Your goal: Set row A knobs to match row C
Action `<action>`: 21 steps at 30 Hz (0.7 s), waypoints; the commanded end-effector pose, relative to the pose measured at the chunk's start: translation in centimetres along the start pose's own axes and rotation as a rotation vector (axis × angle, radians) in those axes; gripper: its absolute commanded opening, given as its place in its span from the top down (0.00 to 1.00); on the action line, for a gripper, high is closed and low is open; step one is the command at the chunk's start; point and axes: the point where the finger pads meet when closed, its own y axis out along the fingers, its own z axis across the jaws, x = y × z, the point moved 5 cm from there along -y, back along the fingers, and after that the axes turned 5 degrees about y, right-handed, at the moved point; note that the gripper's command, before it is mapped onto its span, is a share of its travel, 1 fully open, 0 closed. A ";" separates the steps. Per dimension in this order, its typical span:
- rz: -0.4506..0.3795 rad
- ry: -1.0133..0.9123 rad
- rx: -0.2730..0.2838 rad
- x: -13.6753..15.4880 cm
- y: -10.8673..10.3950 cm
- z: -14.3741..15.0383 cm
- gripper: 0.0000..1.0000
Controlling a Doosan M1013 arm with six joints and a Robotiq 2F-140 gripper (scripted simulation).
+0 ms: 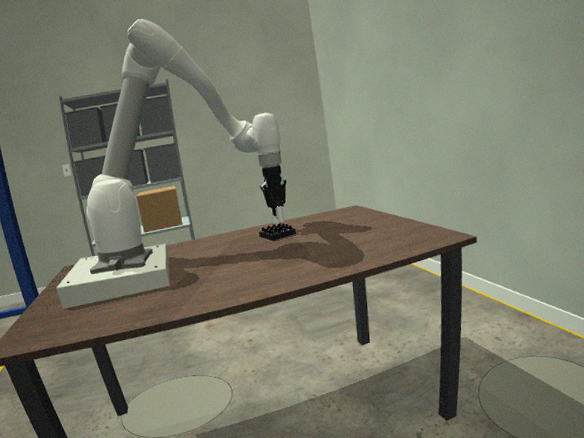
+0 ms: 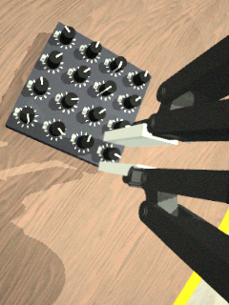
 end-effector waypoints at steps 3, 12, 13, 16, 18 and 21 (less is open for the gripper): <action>0.000 0.000 0.000 0.0 0.4 0.0 0.88; 0.000 0.000 0.000 0.0 0.9 0.0 0.88; 0.000 0.000 0.000 0.0 0.9 0.0 0.88; 0.000 0.000 0.000 0.0 1.0 0.0 0.88; 0.000 0.000 0.000 0.0 1.1 0.0 0.88; 0.000 0.000 0.000 0.0 1.1 0.0 0.88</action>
